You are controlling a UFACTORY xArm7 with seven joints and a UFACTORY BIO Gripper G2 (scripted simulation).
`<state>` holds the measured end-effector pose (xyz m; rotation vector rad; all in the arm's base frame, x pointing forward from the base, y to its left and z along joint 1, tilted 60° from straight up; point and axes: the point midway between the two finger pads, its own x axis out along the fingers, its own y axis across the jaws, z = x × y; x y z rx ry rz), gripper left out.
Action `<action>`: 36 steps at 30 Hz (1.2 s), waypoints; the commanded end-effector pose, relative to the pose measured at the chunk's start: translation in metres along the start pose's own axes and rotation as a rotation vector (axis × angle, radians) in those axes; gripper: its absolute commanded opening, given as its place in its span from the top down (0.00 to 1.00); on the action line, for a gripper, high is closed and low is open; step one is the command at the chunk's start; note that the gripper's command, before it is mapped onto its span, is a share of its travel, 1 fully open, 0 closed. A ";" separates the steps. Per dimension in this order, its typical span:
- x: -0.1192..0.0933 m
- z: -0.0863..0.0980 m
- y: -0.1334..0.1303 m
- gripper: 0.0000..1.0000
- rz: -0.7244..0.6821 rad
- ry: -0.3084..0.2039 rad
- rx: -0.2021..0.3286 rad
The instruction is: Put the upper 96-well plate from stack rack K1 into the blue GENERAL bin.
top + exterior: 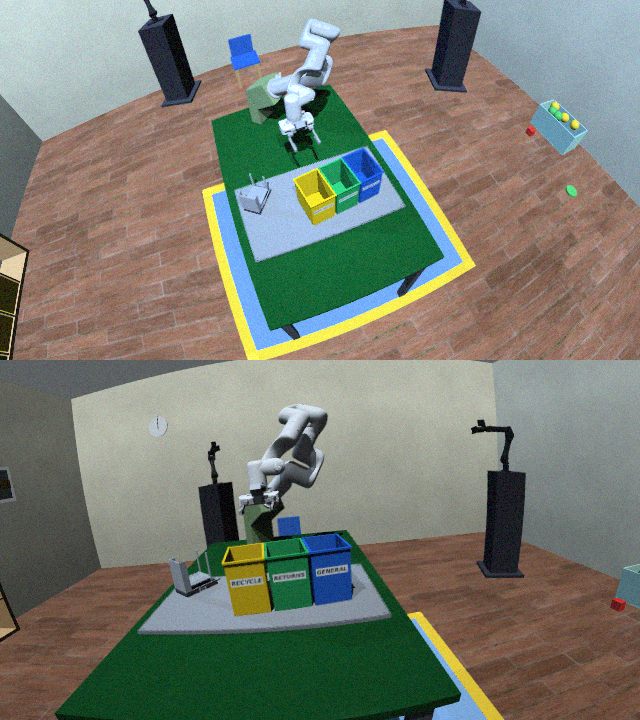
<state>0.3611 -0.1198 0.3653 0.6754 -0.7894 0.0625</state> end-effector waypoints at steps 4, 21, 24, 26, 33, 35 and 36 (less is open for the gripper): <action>0.003 0.001 -0.007 0.63 -0.022 -0.019 -0.011; 0.002 -0.007 -0.051 0.63 -0.322 -0.020 -0.008; 0.002 -0.008 -0.056 0.63 -0.355 -0.021 -0.007; 0.001 -0.009 -0.066 0.63 -0.422 -0.021 -0.007; 0.000 -0.016 -0.100 0.63 -0.656 -0.022 -0.004; 0.000 -0.017 -0.110 0.63 -0.681 -0.022 -0.004; 0.000 -0.018 -0.115 0.63 -0.681 -0.022 -0.004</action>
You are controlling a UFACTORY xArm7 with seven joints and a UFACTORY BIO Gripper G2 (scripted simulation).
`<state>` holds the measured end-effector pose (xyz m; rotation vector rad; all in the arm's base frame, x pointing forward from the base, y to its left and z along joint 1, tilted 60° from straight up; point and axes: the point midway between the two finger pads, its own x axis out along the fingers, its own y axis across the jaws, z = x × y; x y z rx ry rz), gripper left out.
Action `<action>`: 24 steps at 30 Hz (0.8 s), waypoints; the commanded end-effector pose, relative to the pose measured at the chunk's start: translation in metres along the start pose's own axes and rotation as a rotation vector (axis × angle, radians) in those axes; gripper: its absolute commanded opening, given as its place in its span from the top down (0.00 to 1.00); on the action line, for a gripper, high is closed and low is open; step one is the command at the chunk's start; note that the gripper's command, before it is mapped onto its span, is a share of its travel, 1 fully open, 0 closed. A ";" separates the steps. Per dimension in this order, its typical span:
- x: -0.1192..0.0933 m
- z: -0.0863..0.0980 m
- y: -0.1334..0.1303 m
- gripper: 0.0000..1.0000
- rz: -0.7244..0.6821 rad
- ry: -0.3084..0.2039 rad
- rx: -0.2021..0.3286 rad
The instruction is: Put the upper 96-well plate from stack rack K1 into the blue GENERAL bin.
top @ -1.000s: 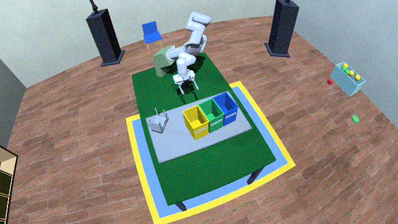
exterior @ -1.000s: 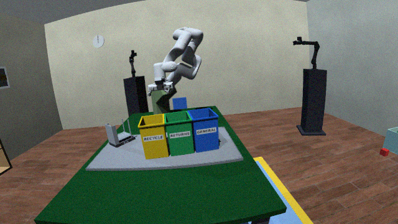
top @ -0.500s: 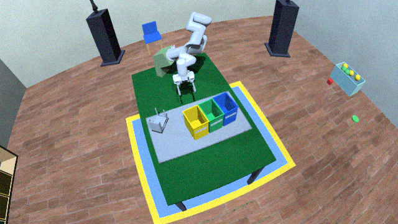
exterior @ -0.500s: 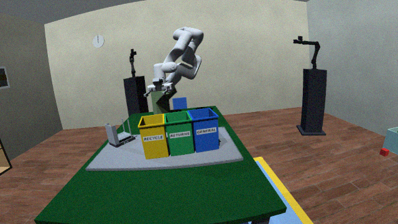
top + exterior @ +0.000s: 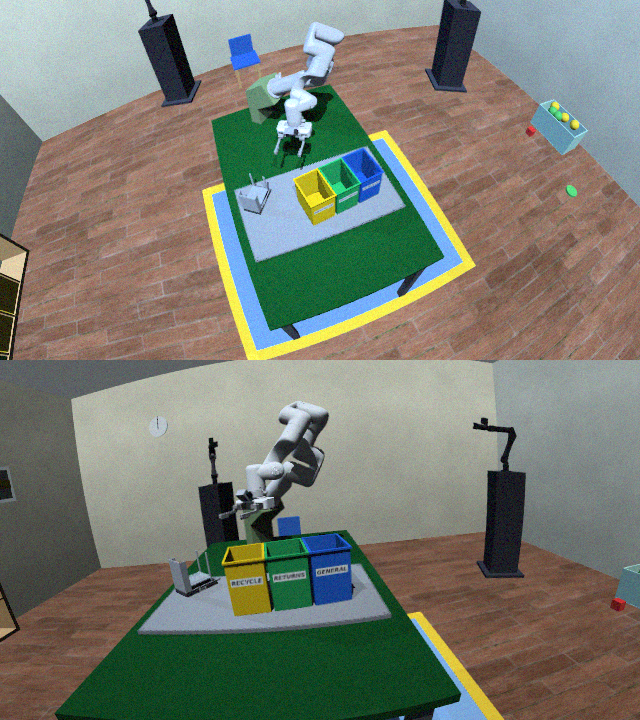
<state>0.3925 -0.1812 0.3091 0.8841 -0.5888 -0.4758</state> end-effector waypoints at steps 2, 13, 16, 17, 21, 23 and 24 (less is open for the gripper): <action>0.023 -0.008 -0.029 0.63 -0.098 0.000 -0.005; 0.046 -0.016 -0.067 0.63 -0.098 -0.001 -0.005; 0.054 -0.019 -0.079 0.63 -0.098 -0.001 -0.005; 0.056 -0.020 -0.084 0.63 -0.098 -0.001 -0.005; 0.064 -0.022 -0.096 0.63 -0.098 -0.001 -0.005; 0.067 -0.023 -0.100 0.63 -0.098 -0.001 -0.005; 0.069 -0.024 -0.105 0.63 -0.098 -0.001 -0.005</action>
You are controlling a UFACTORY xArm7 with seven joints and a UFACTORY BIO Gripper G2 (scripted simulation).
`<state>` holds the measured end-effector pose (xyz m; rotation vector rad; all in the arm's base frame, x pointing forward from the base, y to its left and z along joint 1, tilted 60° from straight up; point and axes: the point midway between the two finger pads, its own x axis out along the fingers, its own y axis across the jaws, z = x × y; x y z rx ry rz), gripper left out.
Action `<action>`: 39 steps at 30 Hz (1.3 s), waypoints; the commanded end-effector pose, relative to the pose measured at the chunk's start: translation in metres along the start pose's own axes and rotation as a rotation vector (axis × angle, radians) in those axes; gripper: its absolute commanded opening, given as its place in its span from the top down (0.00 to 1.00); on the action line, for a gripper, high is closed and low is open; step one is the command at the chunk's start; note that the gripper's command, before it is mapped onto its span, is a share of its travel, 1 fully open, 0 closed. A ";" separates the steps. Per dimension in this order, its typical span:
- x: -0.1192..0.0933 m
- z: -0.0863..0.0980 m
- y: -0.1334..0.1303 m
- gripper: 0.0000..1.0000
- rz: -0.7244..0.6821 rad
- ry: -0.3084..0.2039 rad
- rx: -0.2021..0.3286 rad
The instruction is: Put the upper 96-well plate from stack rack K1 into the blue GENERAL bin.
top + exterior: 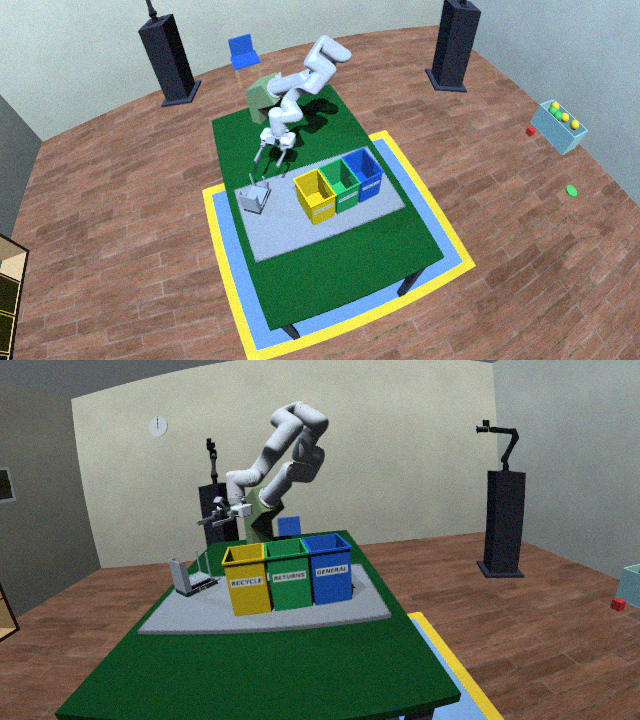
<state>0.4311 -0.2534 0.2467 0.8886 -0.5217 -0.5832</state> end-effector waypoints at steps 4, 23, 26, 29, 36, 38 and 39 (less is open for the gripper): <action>0.028 -0.014 -0.033 0.63 0.016 -0.009 0.031; 0.064 -0.026 -0.078 0.63 0.016 -0.009 0.030; 0.064 -0.026 -0.078 0.63 0.006 -0.009 0.022; 0.064 -0.026 -0.078 0.63 0.016 -0.009 0.030; 0.064 -0.026 -0.078 0.63 0.016 -0.009 0.030; 0.064 -0.026 -0.078 0.63 0.016 -0.009 0.030; 0.064 -0.026 -0.078 0.63 0.016 -0.009 0.030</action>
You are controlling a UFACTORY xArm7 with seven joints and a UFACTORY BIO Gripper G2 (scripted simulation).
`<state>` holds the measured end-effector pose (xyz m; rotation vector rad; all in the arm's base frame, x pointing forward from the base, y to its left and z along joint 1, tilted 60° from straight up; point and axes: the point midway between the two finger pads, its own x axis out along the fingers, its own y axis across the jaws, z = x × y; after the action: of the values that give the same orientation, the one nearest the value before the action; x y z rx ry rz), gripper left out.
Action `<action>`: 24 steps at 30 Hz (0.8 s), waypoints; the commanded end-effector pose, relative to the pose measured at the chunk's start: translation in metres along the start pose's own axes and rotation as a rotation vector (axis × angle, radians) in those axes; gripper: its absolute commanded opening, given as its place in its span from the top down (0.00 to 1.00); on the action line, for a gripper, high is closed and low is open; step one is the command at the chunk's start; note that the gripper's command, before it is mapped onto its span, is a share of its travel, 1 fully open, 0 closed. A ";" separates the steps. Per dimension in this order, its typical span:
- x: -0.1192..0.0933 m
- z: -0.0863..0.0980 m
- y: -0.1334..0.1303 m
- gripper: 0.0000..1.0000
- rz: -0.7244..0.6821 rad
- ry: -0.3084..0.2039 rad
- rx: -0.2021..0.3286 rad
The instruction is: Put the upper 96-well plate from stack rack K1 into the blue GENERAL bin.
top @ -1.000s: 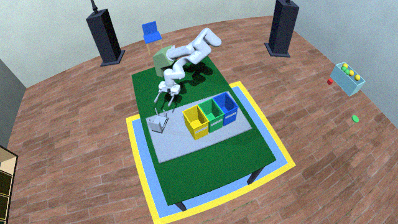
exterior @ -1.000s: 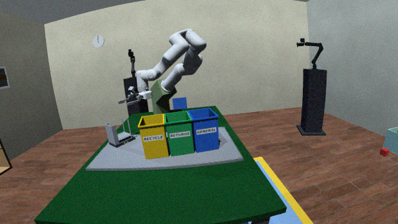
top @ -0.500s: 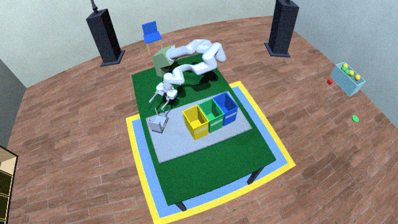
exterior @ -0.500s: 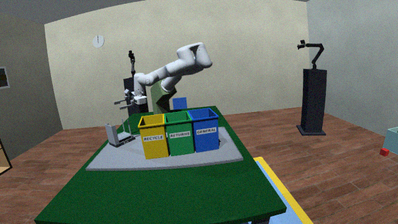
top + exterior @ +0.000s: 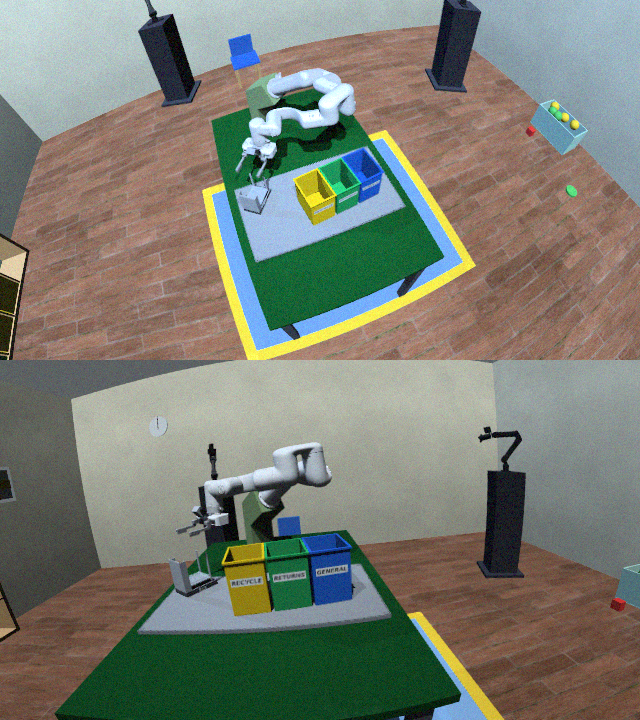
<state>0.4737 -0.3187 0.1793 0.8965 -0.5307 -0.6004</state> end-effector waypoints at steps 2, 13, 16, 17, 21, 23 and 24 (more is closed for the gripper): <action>0.002 0.000 0.000 0.63 0.030 0.005 0.023; 0.002 -0.001 0.000 0.63 0.030 0.005 0.023; 0.002 -0.006 0.000 0.63 0.030 0.005 0.023; 0.002 -0.008 0.001 0.63 0.030 0.005 0.023; 0.002 -0.015 0.001 0.63 0.030 0.005 0.023; 0.002 -0.018 0.001 0.63 0.030 0.005 0.023; 0.002 -0.020 0.001 0.63 0.030 0.005 0.023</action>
<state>0.4840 -0.3110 0.1729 0.9121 -0.5440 -0.5645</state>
